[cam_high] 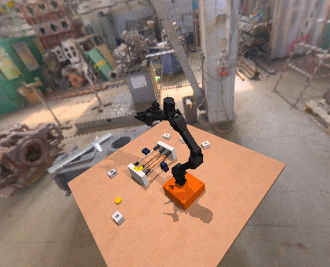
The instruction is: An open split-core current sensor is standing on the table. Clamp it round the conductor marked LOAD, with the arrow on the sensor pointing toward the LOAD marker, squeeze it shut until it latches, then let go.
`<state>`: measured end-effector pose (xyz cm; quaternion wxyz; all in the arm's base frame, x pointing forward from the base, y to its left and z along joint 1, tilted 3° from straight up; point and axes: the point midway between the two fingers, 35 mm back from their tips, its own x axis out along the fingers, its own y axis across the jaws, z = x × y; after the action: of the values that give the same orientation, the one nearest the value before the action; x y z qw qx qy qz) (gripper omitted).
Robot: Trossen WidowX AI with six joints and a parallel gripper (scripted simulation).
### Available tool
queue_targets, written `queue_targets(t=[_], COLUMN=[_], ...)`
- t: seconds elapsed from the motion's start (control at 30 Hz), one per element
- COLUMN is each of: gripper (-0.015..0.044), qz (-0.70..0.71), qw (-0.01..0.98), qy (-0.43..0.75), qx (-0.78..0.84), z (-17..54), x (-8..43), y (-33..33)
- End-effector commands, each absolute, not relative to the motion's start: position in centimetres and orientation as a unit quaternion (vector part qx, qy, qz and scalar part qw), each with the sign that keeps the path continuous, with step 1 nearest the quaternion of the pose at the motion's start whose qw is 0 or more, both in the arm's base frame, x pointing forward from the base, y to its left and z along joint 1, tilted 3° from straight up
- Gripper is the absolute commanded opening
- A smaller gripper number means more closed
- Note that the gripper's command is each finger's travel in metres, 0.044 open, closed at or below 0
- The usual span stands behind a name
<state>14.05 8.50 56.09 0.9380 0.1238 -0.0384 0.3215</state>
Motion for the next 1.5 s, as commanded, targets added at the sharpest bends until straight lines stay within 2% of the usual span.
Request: queue_targets(t=[0.0,0.03,0.4,0.6,0.83,1.0,1.17,1.47], gripper=[0.0420,0.0440,0.0440,0.0440,0.0440,0.0440,0.0440,0.0440], qz=[0.261,0.247,0.086,0.003,0.001,0.039,0.076,0.102], qw=[0.958,0.962,0.995,1.000,1.000,0.987,0.930,0.827], qy=[-0.047,-0.049,-0.040,-0.026,-0.018,0.156,0.357,0.544], qx=[0.108,0.103,0.040,0.001,0.000,-0.005,-0.037,-0.098], z=[53.1,52.2,39.6,32.5,32.1,26.5,20.0,14.8], x=[19.5,20.7,30.0,31.6,31.7,34.3,34.3,31.4], y=[6.4,5.9,1.9,0.1,0.1,3.1,6.8,9.8])
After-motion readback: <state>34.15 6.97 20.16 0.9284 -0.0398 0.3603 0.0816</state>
